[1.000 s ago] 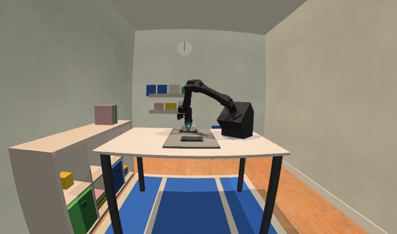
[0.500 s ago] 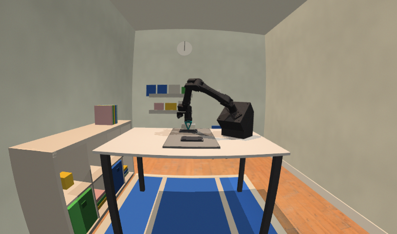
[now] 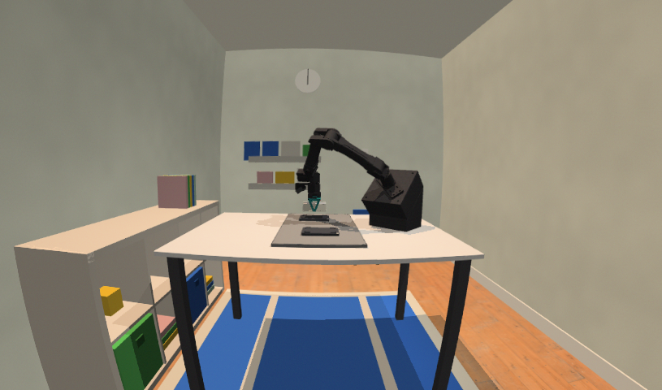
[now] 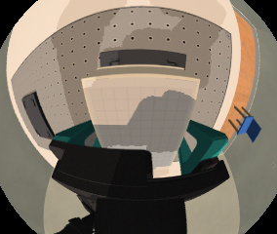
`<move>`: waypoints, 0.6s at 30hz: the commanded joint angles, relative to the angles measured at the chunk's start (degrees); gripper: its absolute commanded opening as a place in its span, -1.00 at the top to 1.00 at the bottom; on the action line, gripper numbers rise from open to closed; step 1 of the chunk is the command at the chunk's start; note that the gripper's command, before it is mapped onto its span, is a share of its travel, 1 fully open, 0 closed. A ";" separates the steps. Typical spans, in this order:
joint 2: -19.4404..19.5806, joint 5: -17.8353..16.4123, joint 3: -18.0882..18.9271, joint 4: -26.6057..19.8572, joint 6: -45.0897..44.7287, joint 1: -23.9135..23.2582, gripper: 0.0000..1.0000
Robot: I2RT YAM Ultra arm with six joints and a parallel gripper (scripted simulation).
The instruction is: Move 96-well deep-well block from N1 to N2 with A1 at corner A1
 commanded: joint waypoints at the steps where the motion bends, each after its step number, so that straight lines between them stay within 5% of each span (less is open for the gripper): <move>1: -0.96 -0.32 0.57 -1.72 -0.80 -1.59 1.00; 18: -3.15 -0.73 1.84 -7.37 -4.05 -4.04 1.00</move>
